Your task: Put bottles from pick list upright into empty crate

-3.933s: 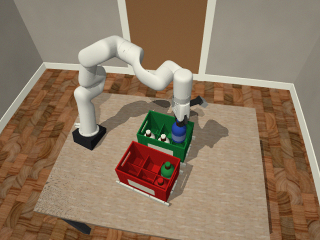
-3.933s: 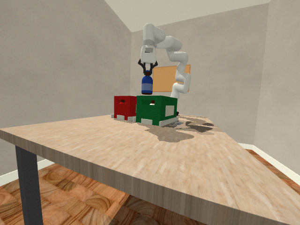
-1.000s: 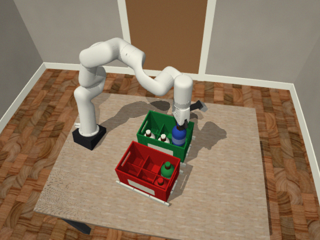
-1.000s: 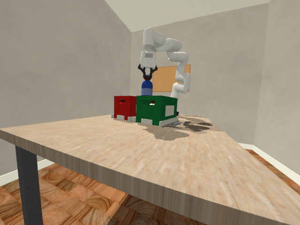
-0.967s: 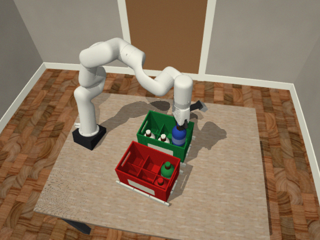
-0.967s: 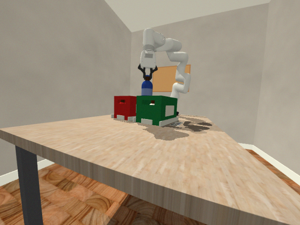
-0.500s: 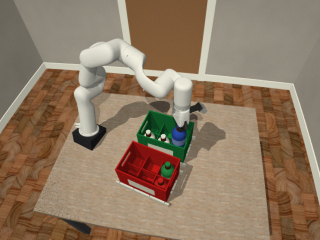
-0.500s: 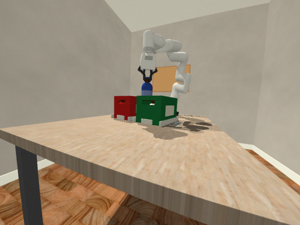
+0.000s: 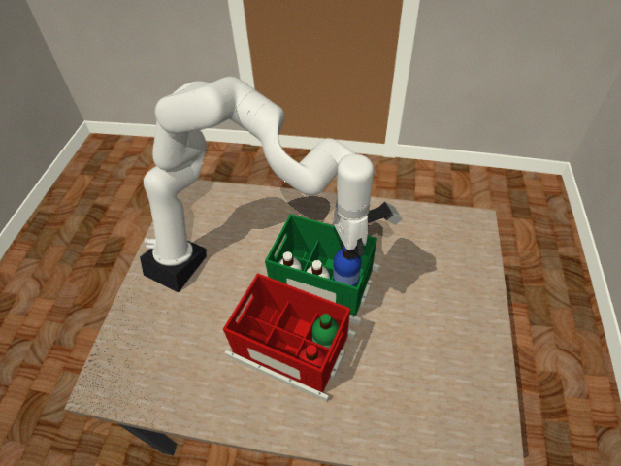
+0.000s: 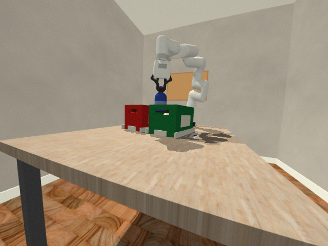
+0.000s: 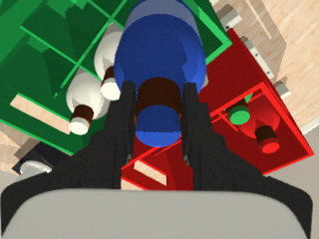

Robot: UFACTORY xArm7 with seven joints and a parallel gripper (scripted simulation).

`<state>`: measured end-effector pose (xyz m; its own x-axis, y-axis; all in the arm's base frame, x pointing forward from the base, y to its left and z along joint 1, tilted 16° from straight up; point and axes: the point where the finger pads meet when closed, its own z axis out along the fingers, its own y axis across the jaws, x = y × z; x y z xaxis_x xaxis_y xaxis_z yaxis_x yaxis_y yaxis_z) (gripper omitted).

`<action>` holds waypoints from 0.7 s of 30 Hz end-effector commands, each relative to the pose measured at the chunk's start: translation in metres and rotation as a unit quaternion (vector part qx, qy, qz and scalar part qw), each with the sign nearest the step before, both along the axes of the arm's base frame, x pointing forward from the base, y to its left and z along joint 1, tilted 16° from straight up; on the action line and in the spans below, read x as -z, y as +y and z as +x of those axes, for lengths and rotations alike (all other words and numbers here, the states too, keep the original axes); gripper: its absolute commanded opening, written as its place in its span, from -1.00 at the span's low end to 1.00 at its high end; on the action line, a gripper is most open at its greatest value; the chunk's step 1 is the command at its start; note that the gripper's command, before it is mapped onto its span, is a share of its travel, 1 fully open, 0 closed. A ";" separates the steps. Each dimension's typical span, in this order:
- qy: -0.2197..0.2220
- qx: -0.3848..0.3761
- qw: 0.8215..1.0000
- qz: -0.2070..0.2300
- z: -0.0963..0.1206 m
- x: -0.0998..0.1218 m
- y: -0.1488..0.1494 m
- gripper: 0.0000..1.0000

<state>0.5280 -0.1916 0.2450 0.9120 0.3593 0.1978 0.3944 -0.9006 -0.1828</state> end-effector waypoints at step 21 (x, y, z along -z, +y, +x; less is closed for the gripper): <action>-0.002 0.001 1.000 -0.001 0.003 0.019 0.004 -1.00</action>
